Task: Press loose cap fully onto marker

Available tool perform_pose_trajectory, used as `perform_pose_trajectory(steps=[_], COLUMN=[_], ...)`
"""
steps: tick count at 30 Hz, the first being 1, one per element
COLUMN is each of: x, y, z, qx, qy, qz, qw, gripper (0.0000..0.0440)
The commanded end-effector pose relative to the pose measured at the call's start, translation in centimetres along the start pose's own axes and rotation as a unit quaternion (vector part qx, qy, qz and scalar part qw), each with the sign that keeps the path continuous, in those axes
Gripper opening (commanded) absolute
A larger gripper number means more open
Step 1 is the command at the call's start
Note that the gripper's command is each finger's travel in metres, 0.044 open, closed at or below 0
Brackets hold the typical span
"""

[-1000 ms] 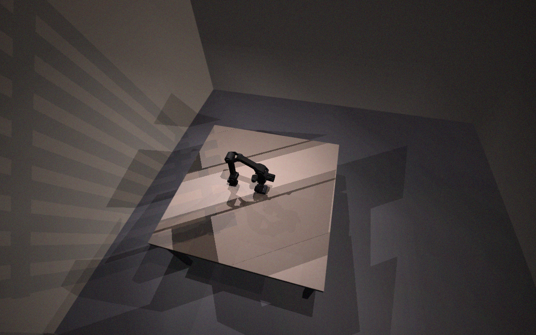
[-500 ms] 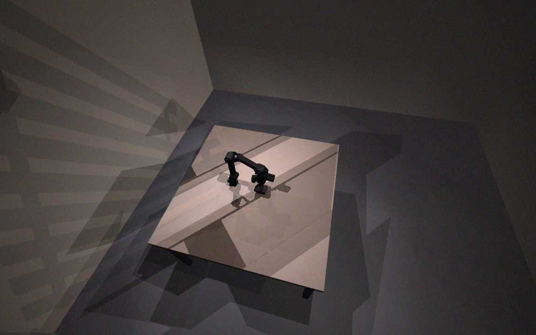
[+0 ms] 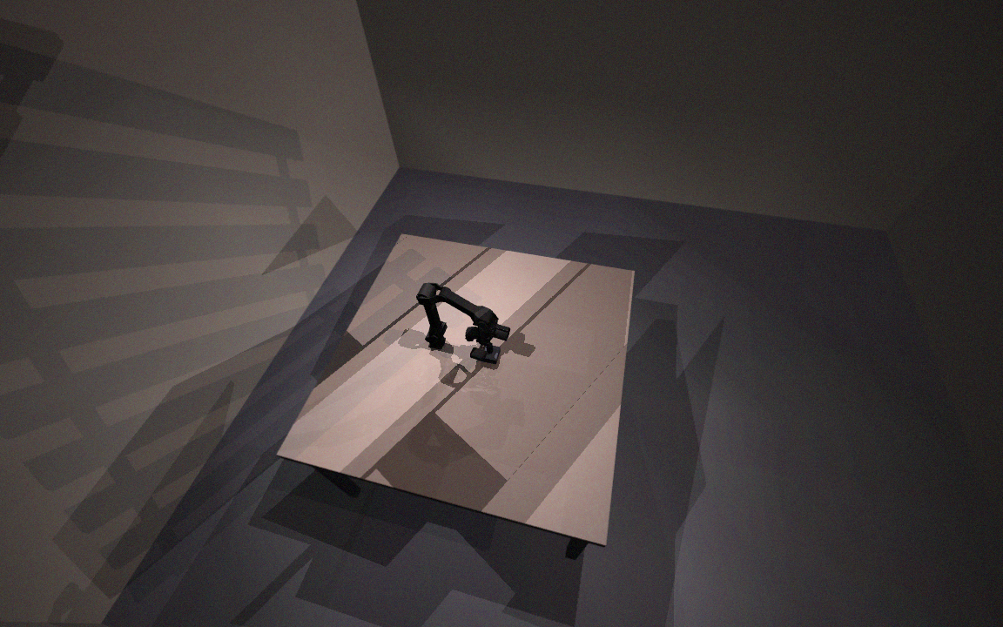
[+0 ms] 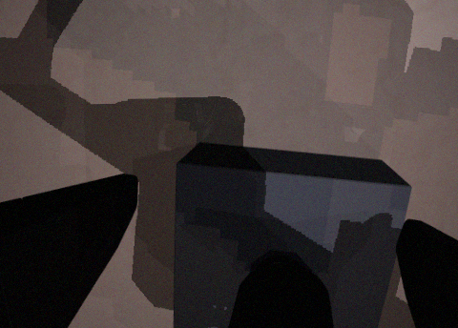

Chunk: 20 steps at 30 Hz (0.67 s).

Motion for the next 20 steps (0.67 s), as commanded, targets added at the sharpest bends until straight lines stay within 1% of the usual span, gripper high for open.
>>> perform_pose_trajectory(steps=[1,9,20], x=[-0.6,-3.2,-6.1], y=[-0.2,-0.2,-0.9], z=[-0.1,-0.1,0.2], qx=[-0.004,-0.004,0.004], qy=[0.006,0.013,0.018], qz=[0.016,0.055,0.082], qw=[1.0,0.998,0.996], gripper=[0.044,0.044,0.044])
Point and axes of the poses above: the point midway between the two fingers, 35 mm back from their tips, its own x axis out along the fingers, its own z axis across the jaws, y = z × x, the point moved 4 cm from there along -x, back along the fingers, and after that the axes turned 7 degrees about x, right-handed, at the moved point
